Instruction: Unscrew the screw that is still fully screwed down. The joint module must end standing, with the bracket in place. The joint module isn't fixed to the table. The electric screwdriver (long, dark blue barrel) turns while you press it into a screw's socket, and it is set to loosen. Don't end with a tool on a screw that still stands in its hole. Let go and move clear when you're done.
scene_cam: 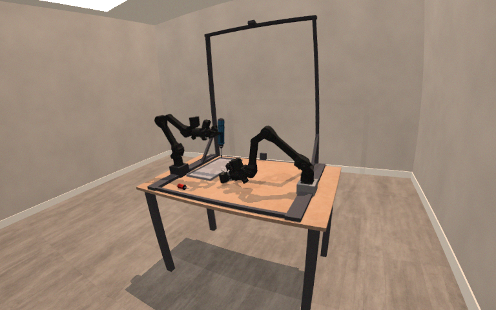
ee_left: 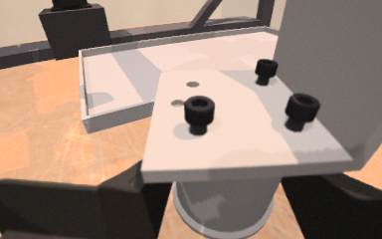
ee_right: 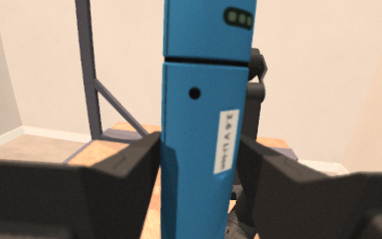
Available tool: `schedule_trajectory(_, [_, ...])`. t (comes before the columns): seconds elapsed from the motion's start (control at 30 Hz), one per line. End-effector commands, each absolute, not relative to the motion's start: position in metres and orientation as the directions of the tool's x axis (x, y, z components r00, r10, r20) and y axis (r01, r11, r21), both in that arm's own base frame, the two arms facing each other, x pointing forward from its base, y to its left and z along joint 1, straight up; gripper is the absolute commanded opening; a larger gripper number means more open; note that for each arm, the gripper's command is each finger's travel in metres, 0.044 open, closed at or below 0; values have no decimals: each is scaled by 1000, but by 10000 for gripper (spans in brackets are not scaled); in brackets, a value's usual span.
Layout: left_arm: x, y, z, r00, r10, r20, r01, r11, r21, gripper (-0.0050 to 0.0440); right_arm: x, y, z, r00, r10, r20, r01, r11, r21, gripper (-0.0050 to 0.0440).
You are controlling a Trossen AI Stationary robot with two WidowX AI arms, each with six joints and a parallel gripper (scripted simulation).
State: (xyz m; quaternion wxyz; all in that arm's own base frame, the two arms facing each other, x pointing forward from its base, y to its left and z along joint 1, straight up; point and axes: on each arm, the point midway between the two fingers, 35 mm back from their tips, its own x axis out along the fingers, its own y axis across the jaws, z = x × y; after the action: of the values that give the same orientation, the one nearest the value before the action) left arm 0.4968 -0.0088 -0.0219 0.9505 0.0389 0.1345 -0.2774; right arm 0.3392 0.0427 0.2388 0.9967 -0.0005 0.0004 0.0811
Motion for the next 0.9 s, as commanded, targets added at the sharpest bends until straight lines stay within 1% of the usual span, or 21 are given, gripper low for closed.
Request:
schedule_trajectory(0.0, [500,-8,-11,817,-516,-258,538,843,16,292,339,42,267,984,161,74,-161,987,-10,162])
schedule_trajectory(0.03, [500,-8,-11,817,-516,-258,538,843,16,316,339,42,267,984,161,74,-161,987,-10,162])
schedule_trajectory(0.1, [500,-8,-11,817,-516,-258,538,843,16,316,339,42,267,984,161,74,-161,987,-10,162])
schedule_trajectory(0.23, [500,-8,-11,817,-516,-258,538,843,16,412,337,42,273,984,161,72,-161,987,-14,162])
schedule_trajectory(0.27, [500,-8,-11,817,-516,-258,538,843,16,426,337,42,274,984,161,72,-161,987,-13,162])
schedule_trajectory(0.73, [487,1,-2,818,-516,-252,539,842,25,426,336,42,296,984,161,72,-161,987,-13,162])
schedule_trajectory(0.87, [473,10,2,818,-516,-253,539,842,26,426,336,42,298,984,161,74,-161,987,-13,162])
